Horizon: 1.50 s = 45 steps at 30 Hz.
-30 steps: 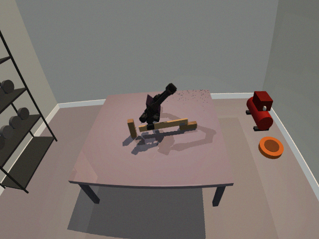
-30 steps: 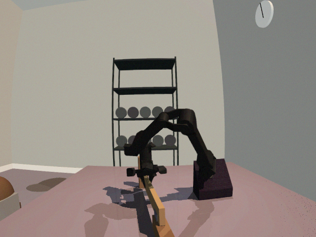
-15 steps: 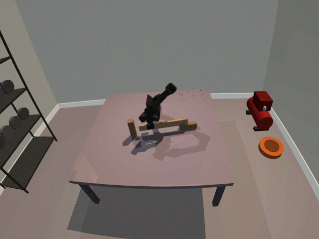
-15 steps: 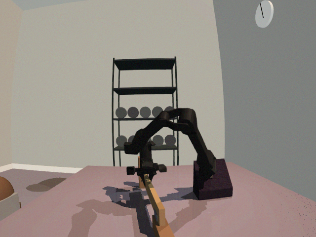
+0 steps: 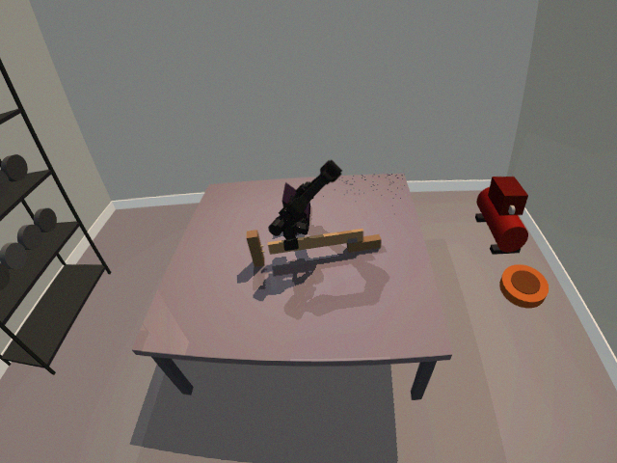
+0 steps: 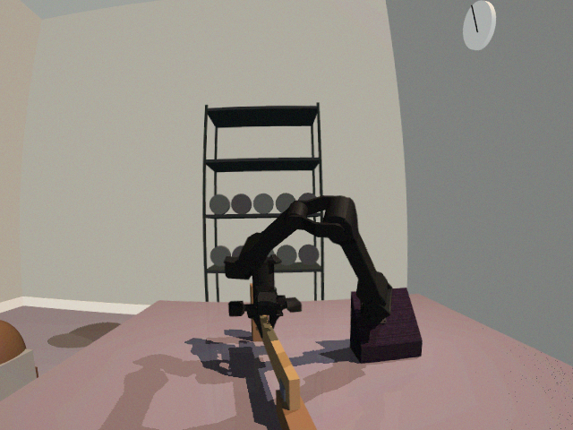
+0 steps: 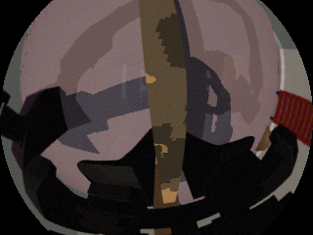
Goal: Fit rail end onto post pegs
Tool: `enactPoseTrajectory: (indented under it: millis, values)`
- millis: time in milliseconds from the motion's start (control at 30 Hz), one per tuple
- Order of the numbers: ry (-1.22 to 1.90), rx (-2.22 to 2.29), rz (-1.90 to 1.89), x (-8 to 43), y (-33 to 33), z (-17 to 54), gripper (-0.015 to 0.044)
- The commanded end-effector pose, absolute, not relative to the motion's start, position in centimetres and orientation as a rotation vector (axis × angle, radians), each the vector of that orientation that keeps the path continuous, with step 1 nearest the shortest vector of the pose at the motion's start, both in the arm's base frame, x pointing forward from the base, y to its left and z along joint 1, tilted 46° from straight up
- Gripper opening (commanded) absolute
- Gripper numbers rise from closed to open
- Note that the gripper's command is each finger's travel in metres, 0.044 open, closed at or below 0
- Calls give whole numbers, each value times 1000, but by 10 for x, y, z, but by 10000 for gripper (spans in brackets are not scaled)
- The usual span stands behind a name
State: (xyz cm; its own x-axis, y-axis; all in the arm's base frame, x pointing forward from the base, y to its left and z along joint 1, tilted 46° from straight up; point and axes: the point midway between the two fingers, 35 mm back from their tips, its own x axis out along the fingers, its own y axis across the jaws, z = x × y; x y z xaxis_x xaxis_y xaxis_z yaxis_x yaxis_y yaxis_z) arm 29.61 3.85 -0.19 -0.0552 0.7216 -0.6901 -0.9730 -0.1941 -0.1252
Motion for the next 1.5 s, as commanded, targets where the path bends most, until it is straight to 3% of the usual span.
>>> enactPoseTrajectory:
  millis: [0,1467]
  values:
    - [449,-755,1607,297,38,-1,0]
    - [450,-756,1607,294,34,-5,0]
